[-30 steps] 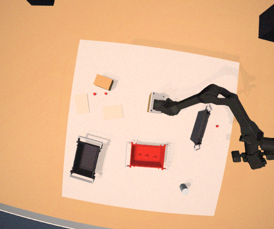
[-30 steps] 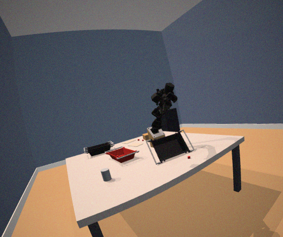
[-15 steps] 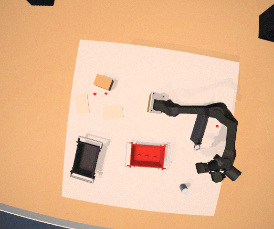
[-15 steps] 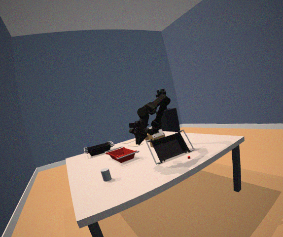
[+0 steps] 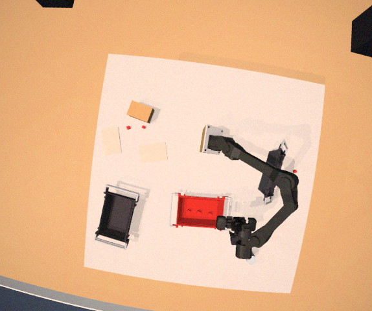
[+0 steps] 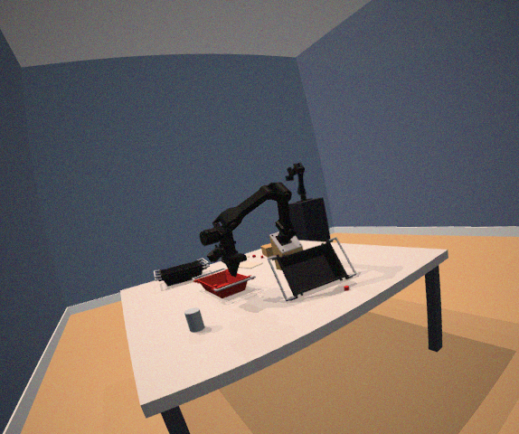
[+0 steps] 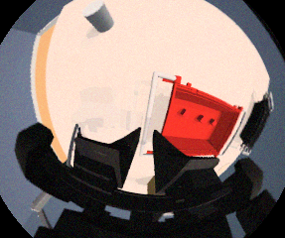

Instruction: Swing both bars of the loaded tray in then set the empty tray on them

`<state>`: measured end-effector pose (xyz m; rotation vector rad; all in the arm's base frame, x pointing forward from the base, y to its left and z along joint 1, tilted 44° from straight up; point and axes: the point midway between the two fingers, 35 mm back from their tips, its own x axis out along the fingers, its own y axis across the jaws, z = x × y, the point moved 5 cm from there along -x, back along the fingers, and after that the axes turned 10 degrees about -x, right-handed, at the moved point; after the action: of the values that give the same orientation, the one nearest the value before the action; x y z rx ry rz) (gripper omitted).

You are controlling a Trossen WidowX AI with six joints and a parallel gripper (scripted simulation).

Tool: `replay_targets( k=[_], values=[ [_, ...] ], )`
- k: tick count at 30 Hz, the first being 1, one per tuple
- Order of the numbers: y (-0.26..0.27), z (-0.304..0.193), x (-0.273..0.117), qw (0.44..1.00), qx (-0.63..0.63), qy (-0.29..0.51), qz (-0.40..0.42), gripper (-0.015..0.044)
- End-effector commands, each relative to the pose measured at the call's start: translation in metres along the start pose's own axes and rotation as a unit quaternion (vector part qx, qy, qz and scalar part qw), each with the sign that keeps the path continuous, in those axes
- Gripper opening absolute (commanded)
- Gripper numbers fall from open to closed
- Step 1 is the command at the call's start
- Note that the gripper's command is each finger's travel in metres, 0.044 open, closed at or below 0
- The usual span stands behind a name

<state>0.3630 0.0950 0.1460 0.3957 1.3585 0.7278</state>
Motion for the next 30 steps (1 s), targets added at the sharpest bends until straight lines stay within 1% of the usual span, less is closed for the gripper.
replay_targets(
  k=[1, 8, 19, 24, 30],
  values=[
    [-0.005, -0.003, 0.001, 1.0, -0.003, 0.009, 0.019, 0.0088],
    [-0.005, -0.003, 0.009, 1.0, -0.003, 0.009, 0.019, 0.0088],
    [-0.002, -0.005, 0.06, 1.0, -0.003, 0.008, 0.02, 0.0088],
    [-0.004, -0.005, 0.058, 1.0, -0.003, 0.008, 0.02, 0.0088],
    [-0.017, -0.006, 0.037, 1.0, -0.003, 0.009, 0.019, 0.0088]
  ],
)
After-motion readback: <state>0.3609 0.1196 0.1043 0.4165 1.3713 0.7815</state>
